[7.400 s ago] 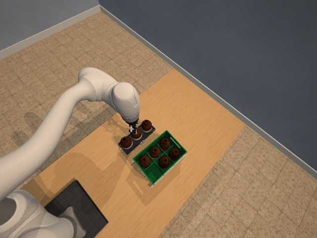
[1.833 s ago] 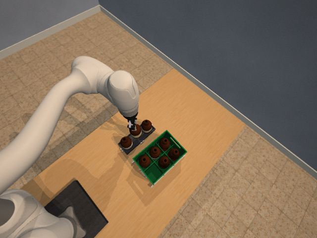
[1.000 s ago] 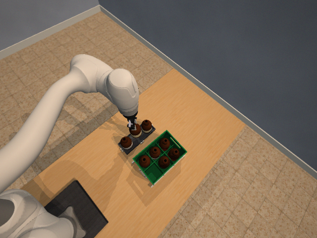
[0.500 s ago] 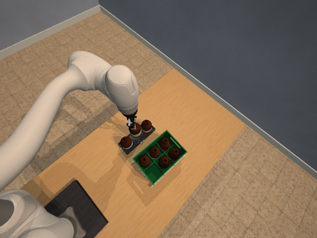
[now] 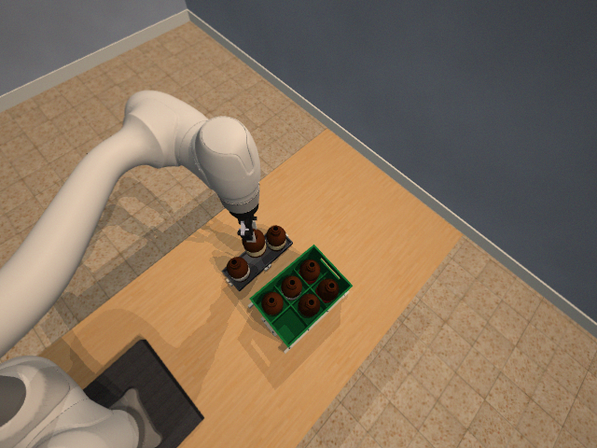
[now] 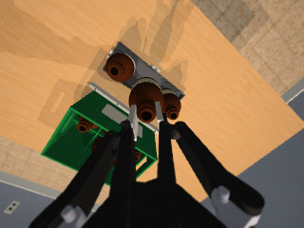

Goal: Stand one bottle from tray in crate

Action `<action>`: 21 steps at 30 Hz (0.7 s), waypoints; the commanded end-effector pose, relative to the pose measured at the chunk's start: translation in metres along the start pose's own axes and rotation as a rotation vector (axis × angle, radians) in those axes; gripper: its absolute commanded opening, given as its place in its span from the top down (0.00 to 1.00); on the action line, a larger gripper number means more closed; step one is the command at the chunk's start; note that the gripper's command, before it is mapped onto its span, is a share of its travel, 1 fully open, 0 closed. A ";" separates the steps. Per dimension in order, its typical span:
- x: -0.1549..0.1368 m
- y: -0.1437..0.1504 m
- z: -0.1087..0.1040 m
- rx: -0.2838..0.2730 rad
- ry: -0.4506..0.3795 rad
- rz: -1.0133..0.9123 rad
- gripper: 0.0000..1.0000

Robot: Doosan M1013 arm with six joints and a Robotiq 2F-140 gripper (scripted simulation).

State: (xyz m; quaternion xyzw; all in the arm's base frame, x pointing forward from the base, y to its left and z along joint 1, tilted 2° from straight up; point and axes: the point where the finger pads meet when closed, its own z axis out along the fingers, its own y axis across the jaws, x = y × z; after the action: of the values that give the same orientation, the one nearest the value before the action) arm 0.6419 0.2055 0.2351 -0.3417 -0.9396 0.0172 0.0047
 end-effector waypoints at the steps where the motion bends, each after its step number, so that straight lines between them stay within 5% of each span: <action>1: 0.000 0.000 -0.002 0.000 0.000 0.000 1.00; 21: 0.000 0.000 -0.003 0.000 0.000 0.000 1.00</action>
State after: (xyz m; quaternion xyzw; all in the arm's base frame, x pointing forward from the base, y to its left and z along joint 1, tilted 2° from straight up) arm 0.6420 0.2056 0.2385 -0.3417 -0.9396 0.0172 0.0047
